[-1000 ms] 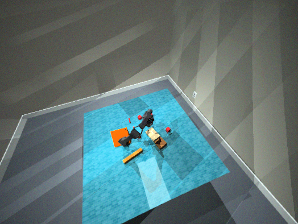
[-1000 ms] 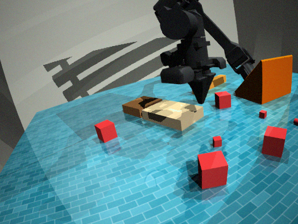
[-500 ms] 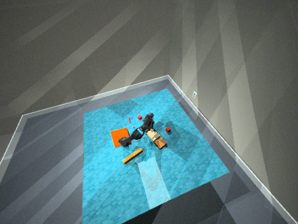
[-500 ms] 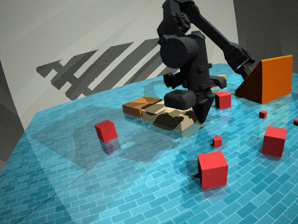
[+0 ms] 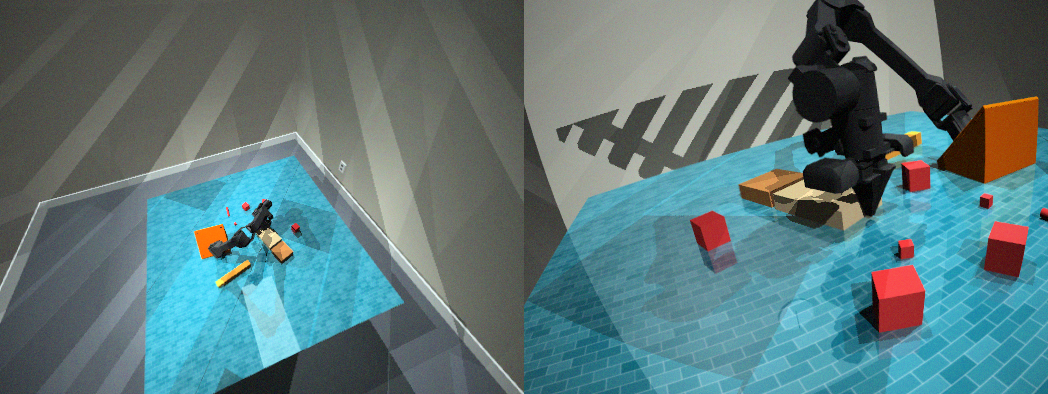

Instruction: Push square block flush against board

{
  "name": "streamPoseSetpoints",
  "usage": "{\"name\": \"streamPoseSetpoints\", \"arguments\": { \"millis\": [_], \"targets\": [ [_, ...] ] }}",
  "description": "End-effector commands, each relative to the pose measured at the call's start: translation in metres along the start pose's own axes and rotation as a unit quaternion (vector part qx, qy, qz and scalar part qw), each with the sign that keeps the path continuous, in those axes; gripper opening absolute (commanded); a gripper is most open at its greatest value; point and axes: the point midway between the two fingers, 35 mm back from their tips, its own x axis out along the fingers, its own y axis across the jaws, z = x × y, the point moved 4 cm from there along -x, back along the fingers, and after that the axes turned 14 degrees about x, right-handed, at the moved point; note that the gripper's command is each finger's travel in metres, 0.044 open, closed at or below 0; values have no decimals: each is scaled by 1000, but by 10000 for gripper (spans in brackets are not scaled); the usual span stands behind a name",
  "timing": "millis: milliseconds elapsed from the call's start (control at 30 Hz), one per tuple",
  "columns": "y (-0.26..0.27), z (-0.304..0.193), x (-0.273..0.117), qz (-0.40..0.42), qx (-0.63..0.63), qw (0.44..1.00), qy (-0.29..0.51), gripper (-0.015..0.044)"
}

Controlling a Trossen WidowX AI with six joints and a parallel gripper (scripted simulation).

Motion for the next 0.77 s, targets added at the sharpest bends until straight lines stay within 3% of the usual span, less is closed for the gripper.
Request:
{"name": "streamPoseSetpoints", "arguments": {
  "millis": [0,733],
  "targets": [
    [2,5,-1,2,-2,1000,-1,0],
    [4,12,-2,2,-2,1000,0,0]
  ]
}}
